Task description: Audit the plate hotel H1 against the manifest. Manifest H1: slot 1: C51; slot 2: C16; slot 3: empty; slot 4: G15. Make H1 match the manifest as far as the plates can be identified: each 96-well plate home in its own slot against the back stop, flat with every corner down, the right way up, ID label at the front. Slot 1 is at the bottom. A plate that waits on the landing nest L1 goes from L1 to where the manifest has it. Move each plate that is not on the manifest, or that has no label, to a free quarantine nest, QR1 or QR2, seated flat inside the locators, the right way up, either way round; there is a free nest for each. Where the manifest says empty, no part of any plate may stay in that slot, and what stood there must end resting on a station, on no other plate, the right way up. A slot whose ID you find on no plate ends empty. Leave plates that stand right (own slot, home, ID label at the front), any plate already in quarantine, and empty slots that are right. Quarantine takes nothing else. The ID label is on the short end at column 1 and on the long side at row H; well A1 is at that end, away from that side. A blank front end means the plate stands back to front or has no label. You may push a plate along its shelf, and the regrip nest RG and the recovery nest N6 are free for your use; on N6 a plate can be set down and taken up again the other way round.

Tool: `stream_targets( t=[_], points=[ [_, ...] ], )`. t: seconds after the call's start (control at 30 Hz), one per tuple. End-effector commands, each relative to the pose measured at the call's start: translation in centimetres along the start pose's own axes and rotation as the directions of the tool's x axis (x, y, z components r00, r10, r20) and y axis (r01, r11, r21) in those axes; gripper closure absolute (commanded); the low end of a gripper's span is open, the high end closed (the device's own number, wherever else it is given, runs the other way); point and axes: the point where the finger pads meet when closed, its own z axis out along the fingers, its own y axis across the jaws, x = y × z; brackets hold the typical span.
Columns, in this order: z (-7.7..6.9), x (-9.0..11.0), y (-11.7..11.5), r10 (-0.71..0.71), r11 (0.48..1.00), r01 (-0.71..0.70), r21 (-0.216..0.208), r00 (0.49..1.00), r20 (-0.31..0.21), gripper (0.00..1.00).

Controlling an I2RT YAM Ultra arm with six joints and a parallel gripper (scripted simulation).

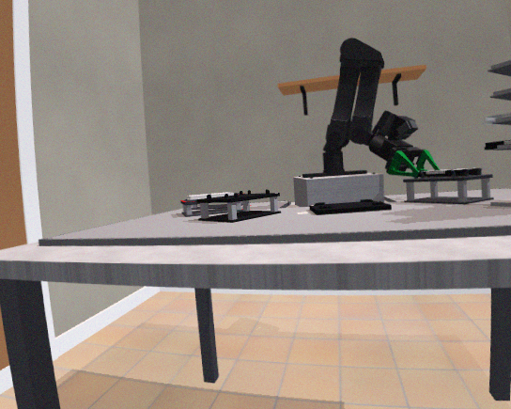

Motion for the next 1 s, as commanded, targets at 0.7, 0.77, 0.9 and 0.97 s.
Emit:
stream_targets(
  t=[0.7,0.77,0.9,0.97],
  points=[
    [-0.9,-1.7,0.1,0.003,1.0,-0.003,-0.003,1.0,0.006,0.14],
    [-1.0,-1.9,0.1,0.003,1.0,-0.003,-0.003,1.0,0.006,0.14],
    [-1.2,-2.2,0.1,0.003,1.0,-0.003,-0.003,1.0,0.006,0.14],
    [-1.3,-2.4,0.1,0.003,1.0,-0.003,-0.003,1.0,0.006,0.14]
  ],
)
